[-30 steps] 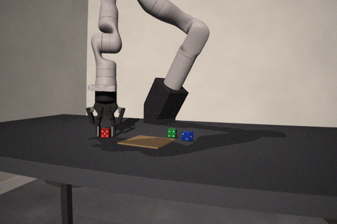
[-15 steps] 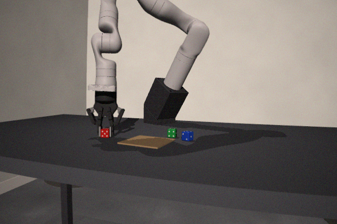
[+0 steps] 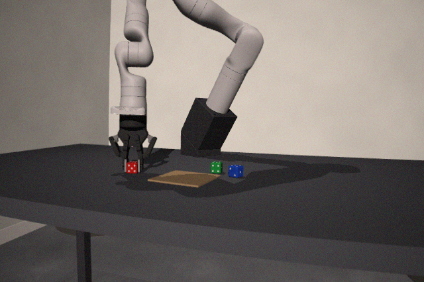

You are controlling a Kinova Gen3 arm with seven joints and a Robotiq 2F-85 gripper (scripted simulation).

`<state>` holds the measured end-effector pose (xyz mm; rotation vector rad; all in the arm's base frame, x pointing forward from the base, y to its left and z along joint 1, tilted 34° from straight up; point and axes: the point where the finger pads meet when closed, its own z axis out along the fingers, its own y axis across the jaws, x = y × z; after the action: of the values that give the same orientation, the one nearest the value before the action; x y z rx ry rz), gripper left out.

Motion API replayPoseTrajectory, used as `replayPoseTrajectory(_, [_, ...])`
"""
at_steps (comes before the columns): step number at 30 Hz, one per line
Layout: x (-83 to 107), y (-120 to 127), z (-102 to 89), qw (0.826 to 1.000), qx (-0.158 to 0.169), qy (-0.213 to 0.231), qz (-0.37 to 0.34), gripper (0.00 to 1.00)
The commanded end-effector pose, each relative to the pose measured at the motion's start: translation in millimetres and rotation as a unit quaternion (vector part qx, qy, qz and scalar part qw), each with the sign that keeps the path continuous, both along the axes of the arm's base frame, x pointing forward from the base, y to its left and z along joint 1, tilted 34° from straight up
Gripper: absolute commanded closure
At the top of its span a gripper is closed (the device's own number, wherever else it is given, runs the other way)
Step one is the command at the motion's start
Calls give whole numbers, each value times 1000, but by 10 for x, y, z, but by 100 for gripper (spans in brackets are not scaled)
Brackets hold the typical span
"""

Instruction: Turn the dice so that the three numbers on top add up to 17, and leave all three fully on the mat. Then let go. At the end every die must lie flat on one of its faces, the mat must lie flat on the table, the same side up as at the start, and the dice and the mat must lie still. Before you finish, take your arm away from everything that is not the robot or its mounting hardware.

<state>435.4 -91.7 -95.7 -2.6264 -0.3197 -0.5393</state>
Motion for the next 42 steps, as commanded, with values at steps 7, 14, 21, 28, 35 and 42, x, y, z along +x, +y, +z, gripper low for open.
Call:
replayPoseTrajectory(7, [-2,-12,13,1000,0,0,0,74])
replayPoseTrajectory(14, [-71,-111,192,1000,0,0,0,74])
replayPoseTrajectory(21, [-225,-332,590,1000,0,0,0,74])
replayPoseTrajectory(28, [-301,-441,788,1000,0,0,0,74])
replayPoseTrajectory(35, [-318,-465,831,1000,0,0,0,74])
replayPoseTrajectory(42, [-318,-465,831,1000,0,0,0,74])
